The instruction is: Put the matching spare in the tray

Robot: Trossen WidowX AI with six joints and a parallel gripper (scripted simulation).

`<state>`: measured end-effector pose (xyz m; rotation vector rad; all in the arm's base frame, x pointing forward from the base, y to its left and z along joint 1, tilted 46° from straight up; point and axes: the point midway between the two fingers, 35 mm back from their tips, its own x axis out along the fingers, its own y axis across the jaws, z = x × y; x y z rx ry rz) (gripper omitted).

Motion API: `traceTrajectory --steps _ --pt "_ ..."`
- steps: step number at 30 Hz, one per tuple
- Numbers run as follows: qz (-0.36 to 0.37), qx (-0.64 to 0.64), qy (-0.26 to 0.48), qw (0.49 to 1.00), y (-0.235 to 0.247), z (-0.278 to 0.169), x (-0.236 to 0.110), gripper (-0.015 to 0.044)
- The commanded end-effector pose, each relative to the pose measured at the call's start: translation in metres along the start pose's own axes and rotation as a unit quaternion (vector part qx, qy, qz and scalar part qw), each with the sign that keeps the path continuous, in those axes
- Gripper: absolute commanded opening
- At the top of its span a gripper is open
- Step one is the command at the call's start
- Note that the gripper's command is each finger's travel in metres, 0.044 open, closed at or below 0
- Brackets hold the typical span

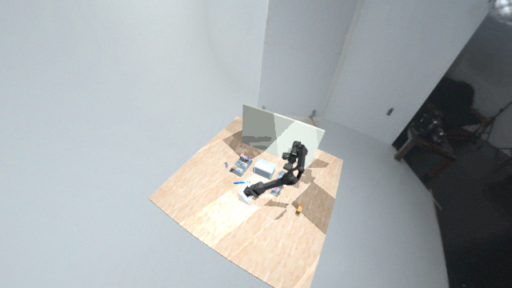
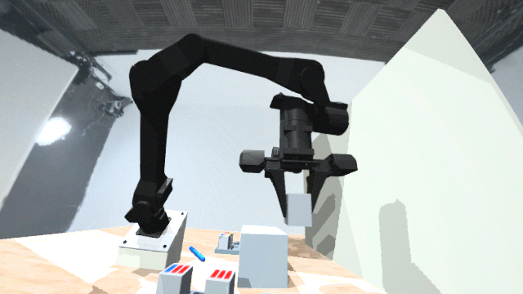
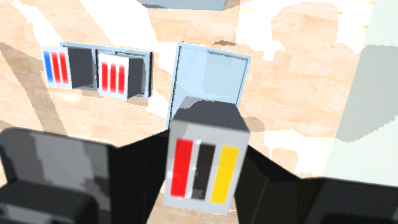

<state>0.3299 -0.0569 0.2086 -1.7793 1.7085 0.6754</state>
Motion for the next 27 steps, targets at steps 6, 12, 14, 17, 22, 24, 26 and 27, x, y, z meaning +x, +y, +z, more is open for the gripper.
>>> traceTrajectory --steps 6,12,14,17,22,24,26,27 --pt "-0.001 -0.004 0.002 1.0 -0.001 0.0 0.008 0.0" --pt "-0.001 -0.004 0.002 1.0 -0.002 0.001 0.012 0.0" --pt "-0.001 -0.004 0.002 1.0 -0.002 0.001 0.014 0.0" --pt "-0.001 -0.004 0.002 1.0 -0.002 0.001 0.016 0.0" --pt "-0.001 -0.004 0.001 1.0 -0.003 0.001 0.02 0.0" --pt "-0.001 -0.004 0.001 1.0 -0.003 0.001 0.022 0.0" --pt "-0.001 -0.004 0.001 1.0 -0.003 0.001 0.024 0.0" --pt "-0.001 -0.004 0.001 1.0 -0.003 0.001 0.024 0.0"
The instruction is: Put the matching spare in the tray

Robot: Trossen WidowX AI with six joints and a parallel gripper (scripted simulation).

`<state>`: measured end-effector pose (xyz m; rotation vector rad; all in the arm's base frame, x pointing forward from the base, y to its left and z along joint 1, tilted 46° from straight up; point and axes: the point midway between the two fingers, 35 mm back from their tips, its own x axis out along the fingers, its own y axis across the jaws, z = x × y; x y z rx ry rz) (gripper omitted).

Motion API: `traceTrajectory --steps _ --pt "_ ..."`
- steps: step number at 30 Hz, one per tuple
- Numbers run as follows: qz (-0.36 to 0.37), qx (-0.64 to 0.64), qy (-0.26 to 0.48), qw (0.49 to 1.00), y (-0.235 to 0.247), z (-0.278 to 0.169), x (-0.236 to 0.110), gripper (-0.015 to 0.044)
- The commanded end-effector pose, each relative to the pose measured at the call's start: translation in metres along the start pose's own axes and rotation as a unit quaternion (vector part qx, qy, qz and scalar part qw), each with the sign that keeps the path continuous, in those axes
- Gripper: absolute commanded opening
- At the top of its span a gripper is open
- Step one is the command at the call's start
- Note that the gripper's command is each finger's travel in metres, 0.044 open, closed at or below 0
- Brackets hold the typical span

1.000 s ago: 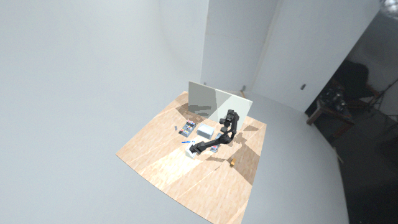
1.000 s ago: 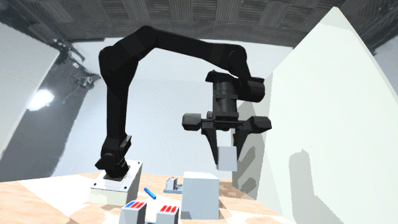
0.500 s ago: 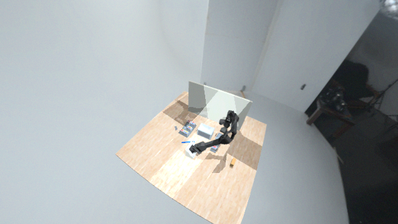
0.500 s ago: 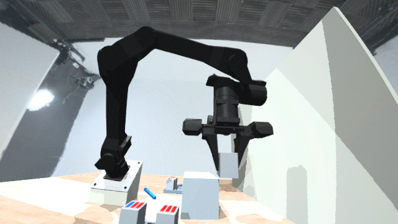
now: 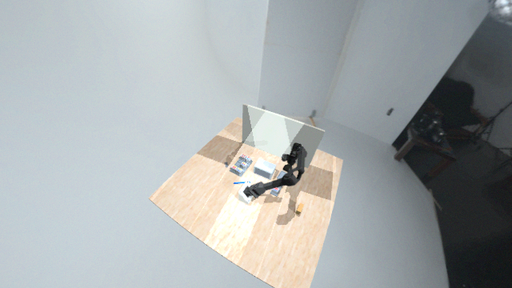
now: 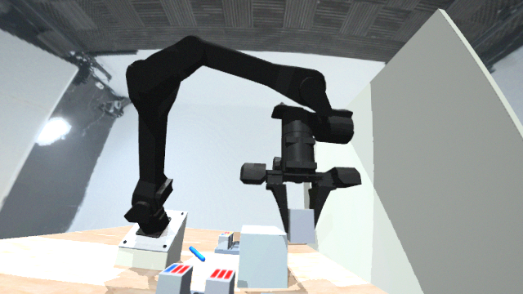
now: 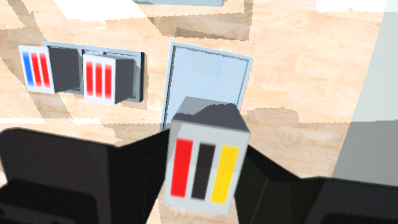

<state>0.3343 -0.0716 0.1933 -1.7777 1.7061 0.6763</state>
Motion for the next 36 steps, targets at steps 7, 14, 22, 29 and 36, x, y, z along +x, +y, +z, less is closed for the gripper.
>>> traceTrajectory --steps 7,14,22,29,36 --pt "-0.001 -0.004 0.002 1.0 0.0 0.0 0.008 0.0" --pt "-0.001 -0.004 0.002 1.0 -0.001 0.0 0.014 0.0" --pt "-0.001 -0.004 0.002 1.0 -0.001 0.0 0.02 0.0" --pt "-0.001 -0.004 0.002 1.0 -0.001 0.0 0.026 0.0" --pt "-0.001 -0.004 0.002 1.0 -0.001 0.0 0.032 0.0"
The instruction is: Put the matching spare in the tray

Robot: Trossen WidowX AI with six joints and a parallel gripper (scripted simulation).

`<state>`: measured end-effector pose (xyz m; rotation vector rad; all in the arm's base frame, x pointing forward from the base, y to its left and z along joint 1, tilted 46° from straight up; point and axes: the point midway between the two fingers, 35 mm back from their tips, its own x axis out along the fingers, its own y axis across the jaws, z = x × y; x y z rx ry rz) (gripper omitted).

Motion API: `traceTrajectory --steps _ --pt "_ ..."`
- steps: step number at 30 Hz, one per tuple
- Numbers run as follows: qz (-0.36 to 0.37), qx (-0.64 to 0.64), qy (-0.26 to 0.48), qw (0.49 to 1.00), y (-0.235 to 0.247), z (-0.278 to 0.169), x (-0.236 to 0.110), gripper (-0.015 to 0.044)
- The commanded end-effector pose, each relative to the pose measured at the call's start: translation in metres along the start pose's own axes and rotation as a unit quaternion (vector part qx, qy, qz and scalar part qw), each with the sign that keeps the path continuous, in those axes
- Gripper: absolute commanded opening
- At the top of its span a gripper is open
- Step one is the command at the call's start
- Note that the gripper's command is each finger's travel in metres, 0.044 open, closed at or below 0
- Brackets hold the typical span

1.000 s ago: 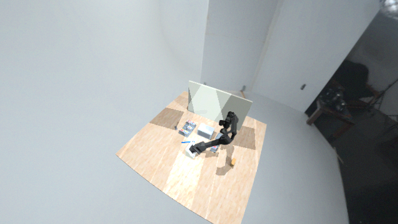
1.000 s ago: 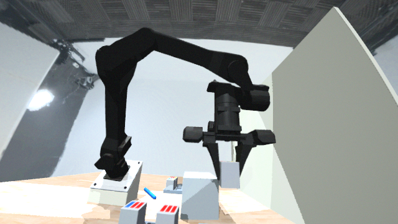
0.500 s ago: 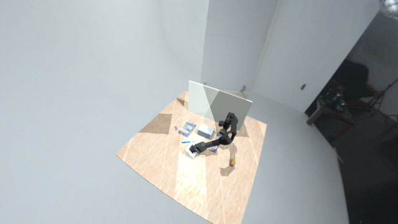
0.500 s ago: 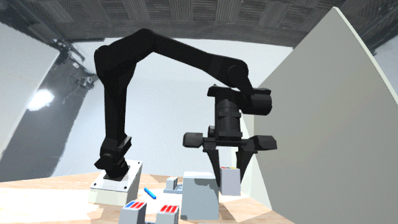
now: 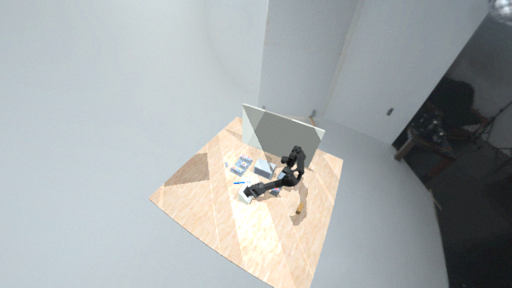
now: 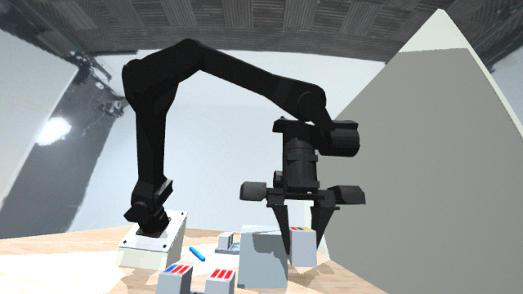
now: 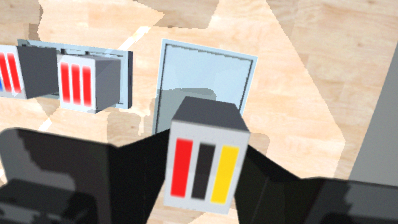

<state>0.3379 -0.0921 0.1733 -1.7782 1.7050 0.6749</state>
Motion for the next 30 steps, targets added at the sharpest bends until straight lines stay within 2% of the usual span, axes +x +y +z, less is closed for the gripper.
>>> traceTrajectory --steps 1,30 --pt "0.0 -0.004 0.002 1.0 0.001 0.001 0.004 0.0" --pt "-0.001 -0.004 0.003 1.0 0.001 0.0 0.027 0.0"
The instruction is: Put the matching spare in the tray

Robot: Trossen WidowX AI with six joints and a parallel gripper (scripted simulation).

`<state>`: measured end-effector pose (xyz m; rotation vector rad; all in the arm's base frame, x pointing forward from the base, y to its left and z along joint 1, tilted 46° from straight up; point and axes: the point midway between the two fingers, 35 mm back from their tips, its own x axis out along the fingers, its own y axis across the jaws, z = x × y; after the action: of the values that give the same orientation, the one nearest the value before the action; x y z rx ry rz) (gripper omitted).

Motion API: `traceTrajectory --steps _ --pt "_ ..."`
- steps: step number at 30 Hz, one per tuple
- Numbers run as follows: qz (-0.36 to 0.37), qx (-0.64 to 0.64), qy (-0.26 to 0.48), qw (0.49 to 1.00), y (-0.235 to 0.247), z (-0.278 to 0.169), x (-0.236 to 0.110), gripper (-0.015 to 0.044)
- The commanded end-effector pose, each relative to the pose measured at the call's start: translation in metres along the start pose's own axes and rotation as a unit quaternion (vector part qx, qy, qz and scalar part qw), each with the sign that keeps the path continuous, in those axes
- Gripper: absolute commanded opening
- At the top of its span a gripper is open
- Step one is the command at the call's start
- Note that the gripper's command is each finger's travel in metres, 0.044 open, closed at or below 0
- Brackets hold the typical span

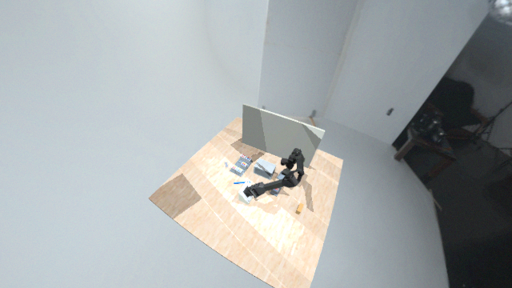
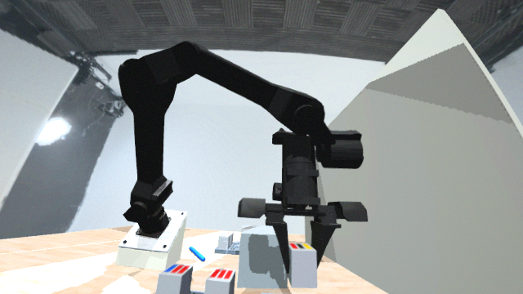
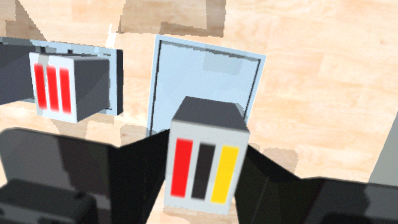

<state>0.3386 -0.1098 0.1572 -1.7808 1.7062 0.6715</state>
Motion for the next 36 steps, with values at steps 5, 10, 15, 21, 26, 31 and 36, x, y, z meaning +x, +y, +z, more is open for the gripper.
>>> traceTrajectory --steps 5,10,15,21,26,31,36 --pt "0.0 -0.004 0.002 1.0 0.001 0.0 0.007 0.0" --pt "0.0 -0.004 0.002 1.0 0.002 0.0 0.011 0.0" --pt "0.0 -0.004 0.003 1.0 0.002 0.0 0.015 0.0" --pt "0.0 -0.004 0.003 1.0 0.003 0.0 0.019 0.0" --pt "0.0 -0.004 0.004 1.0 0.003 -0.001 0.023 0.0" --pt "0.0 -0.004 0.004 1.0 0.004 -0.001 0.027 0.0" --pt "0.0 -0.004 0.005 1.0 0.005 -0.001 0.031 0.0"
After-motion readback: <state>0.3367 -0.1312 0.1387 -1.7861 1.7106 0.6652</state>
